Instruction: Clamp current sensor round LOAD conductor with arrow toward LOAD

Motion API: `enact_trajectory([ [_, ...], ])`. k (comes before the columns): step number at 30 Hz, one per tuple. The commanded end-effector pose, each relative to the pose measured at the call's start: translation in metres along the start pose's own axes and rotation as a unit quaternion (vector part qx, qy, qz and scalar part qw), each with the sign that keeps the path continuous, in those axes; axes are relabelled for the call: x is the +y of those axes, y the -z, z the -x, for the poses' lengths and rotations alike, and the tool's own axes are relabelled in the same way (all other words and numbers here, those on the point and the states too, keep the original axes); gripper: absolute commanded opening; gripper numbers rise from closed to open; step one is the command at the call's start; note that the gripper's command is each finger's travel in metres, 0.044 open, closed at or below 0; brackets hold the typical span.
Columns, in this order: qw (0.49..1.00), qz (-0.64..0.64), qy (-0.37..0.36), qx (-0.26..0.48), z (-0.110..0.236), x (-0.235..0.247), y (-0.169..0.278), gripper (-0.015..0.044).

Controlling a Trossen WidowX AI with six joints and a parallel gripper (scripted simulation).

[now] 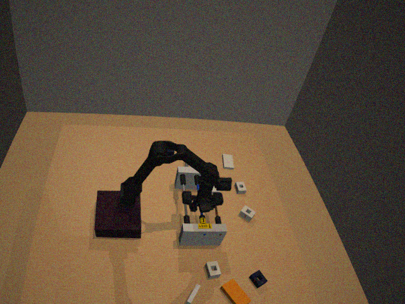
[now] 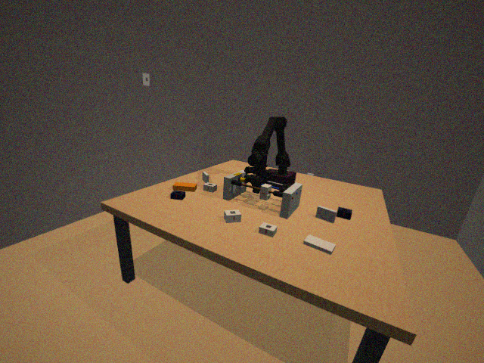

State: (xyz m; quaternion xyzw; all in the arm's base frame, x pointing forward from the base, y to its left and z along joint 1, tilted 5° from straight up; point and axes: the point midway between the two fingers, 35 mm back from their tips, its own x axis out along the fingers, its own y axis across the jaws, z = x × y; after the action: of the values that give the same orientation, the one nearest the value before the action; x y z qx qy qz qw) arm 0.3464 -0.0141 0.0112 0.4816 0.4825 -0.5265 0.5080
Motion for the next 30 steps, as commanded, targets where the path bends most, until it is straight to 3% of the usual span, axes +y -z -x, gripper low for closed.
enact_trajectory([
  [1, 1.000, 0.000, -0.001, 0.000, 0.0007, 0.0006, 0.0000, 0.0182],
  [8, 1.000, 0.000, -0.001, 0.000, 0.0007, 0.0006, 0.0000, 0.0000],
  [30, 1.000, 0.000, -0.001, 0.000, 0.0007, 0.0006, 0.0000, 0.0000],
])
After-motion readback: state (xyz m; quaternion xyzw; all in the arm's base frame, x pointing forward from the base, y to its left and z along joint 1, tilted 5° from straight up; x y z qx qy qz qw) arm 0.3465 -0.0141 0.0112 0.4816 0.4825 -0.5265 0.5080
